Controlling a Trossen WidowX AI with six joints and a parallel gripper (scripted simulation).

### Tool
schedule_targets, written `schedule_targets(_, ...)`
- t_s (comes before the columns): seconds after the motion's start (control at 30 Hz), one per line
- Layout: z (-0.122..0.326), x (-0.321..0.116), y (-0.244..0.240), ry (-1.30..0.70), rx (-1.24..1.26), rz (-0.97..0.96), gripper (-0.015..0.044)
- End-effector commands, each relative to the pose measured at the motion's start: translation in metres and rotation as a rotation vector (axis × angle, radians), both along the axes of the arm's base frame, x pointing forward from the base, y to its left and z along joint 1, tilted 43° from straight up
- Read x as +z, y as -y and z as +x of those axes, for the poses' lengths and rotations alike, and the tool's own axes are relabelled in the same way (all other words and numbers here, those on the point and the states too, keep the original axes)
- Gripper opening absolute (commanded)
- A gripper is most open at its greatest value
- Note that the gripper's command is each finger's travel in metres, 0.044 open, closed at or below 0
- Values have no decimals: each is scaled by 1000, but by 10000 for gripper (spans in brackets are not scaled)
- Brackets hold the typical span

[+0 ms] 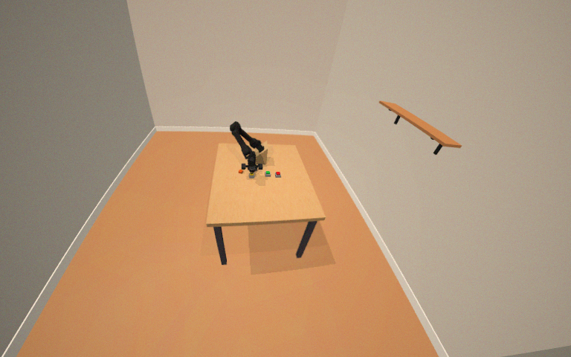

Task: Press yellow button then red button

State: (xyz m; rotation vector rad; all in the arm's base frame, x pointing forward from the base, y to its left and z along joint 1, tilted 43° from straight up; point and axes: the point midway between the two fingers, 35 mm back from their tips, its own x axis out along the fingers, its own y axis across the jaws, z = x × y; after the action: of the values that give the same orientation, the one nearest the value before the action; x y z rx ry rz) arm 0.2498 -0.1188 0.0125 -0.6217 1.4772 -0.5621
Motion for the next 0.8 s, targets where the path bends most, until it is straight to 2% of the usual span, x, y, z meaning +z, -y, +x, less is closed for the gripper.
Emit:
schedule_targets(0.0, -2, -2, 1, -12, 0, -2, 20)
schedule_targets(0.2, -2, 21, -21, -11, 0, 0, 20)
schedule_targets(0.4, -2, 24, -24, -12, 1, 0, 20)
schedule_targets(0.57, -2, 65, -64, -12, 1, 2, 20)
schedule_targets(0.77, -3, 67, -65, -12, 0, 2, 20)
